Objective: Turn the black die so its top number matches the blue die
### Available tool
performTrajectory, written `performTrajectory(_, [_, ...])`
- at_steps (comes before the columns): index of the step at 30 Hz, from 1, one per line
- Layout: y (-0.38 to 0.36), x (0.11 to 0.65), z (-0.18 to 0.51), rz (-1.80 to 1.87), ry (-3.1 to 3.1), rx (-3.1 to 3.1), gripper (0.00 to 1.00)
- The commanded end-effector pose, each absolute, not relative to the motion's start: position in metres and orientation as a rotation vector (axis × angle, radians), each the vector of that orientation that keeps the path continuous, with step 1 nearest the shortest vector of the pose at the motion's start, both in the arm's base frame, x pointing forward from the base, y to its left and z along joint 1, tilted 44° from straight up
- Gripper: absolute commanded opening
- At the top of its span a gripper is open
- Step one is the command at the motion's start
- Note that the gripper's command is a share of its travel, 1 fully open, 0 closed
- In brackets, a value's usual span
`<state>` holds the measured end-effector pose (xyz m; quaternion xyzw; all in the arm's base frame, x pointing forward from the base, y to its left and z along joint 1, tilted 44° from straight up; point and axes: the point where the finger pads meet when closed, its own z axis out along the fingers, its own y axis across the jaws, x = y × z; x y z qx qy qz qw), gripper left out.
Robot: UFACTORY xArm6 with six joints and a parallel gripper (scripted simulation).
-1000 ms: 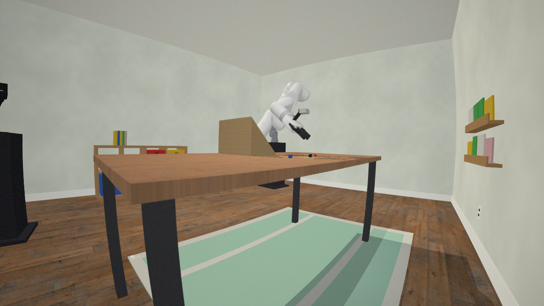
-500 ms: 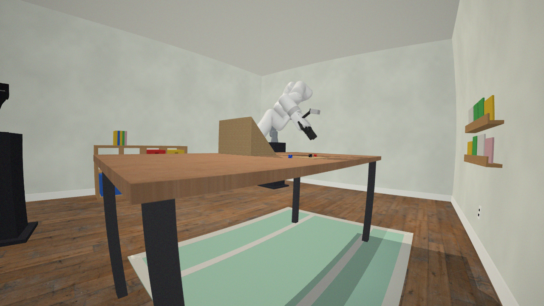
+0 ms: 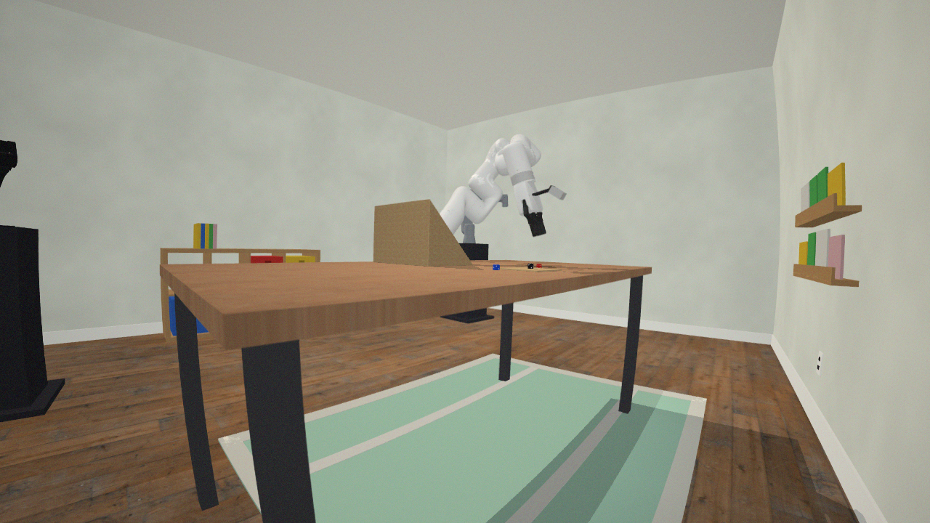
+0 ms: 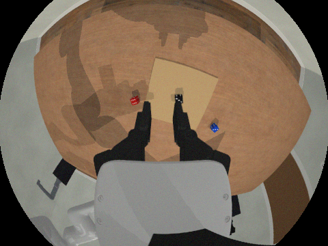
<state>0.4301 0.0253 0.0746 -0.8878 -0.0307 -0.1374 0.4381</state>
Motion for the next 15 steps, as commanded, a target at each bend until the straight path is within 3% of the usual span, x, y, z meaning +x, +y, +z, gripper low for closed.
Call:
performTrajectory(1, [0.015, 0.435, 0.075, -0.151, -0.127, -2.271, 0.31])
performTrajectory(11, [-0.004, 0.439, 0.073, -0.005, -0.149, -2.373, 0.31])
performTrajectory(12, [-0.004, 0.439, 0.073, -0.005, -0.149, -2.373, 1.0])
performTrajectory(15, [-0.004, 0.439, 0.073, -0.005, -0.149, -2.373, 1.0])
